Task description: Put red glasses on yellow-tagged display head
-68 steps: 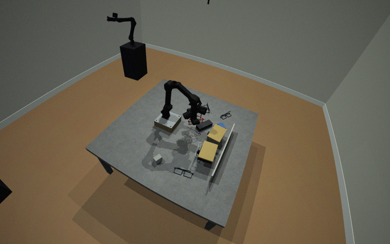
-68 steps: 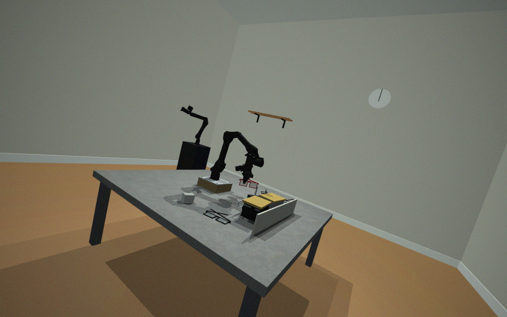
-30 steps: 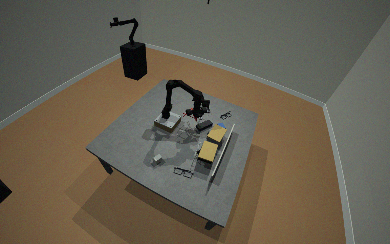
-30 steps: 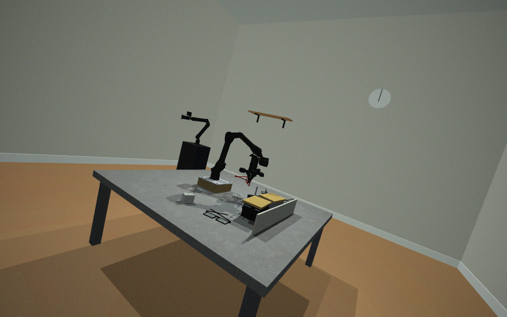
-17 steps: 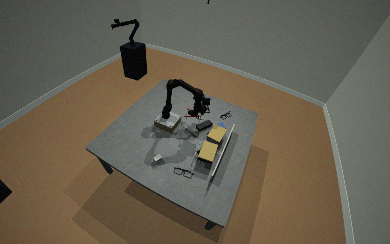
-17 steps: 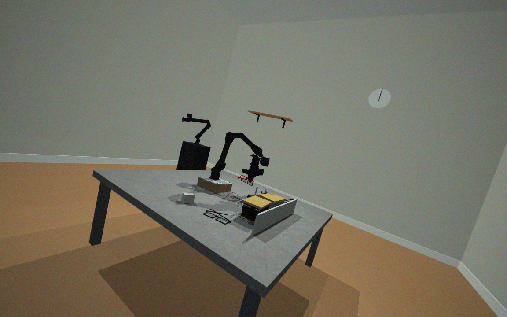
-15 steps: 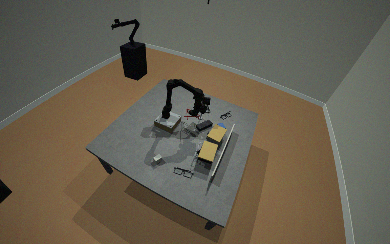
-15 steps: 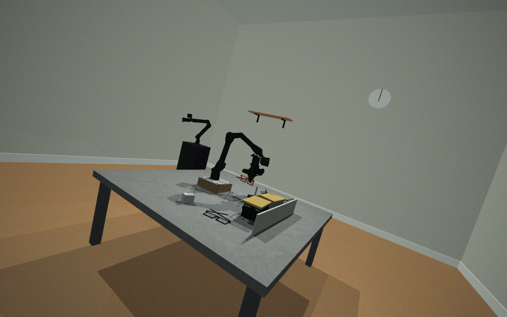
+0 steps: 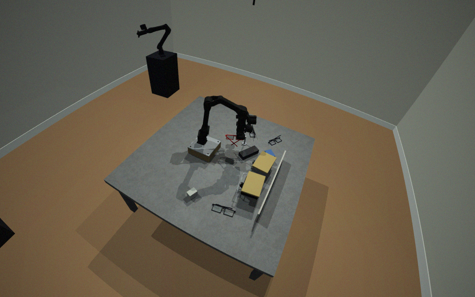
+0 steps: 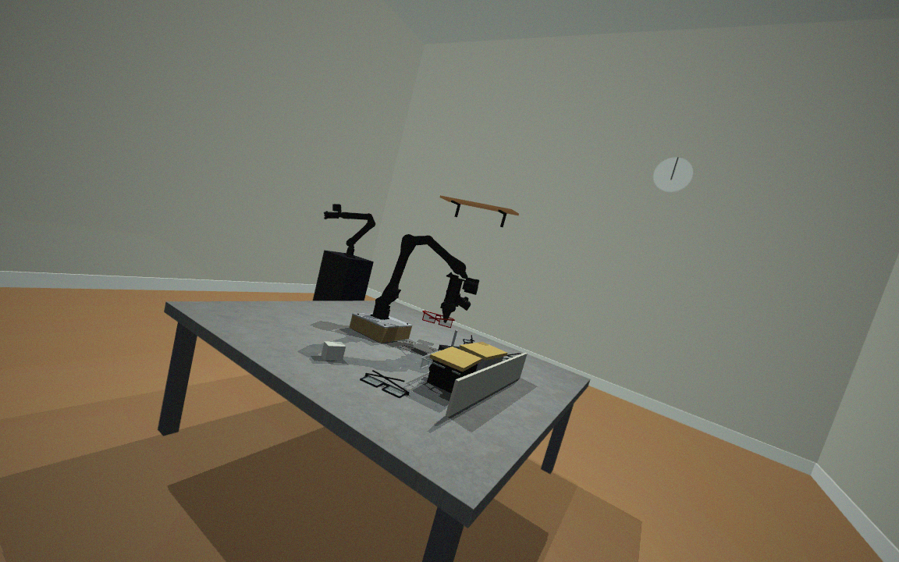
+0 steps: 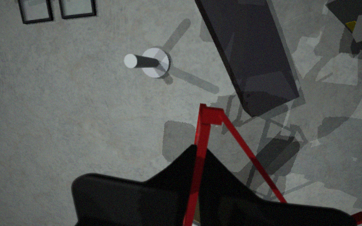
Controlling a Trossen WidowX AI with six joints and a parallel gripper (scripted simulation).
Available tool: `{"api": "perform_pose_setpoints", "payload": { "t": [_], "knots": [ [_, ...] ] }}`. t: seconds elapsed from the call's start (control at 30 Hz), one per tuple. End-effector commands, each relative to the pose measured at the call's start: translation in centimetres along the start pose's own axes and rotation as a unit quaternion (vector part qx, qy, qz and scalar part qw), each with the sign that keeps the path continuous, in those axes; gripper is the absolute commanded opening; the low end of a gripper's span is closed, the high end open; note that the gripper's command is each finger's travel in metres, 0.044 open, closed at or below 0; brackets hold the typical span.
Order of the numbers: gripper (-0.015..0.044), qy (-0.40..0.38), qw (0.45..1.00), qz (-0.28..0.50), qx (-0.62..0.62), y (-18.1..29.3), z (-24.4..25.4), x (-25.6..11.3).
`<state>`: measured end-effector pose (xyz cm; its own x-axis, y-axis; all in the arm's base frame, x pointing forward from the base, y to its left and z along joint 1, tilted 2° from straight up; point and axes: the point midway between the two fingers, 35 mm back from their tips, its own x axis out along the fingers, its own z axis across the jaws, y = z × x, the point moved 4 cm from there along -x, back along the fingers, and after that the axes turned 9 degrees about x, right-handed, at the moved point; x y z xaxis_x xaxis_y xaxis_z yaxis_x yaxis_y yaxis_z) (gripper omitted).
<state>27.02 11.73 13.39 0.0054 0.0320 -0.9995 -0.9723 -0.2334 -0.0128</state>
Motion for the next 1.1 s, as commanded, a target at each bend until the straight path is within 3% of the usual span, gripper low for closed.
{"api": "perform_pose_setpoints", "payload": {
  "t": [0.0,0.53,1.07],
  "knots": [
    [0.0000,-0.003,0.998,0.002,-0.070,0.1,0.7,0.0],
    [0.0000,-0.005,0.920,0.001,-0.392,0.6,3.9,0.0],
    [0.0000,-0.007,0.742,-0.002,-0.671,1.5,7.1,0.0]
  ]
}}
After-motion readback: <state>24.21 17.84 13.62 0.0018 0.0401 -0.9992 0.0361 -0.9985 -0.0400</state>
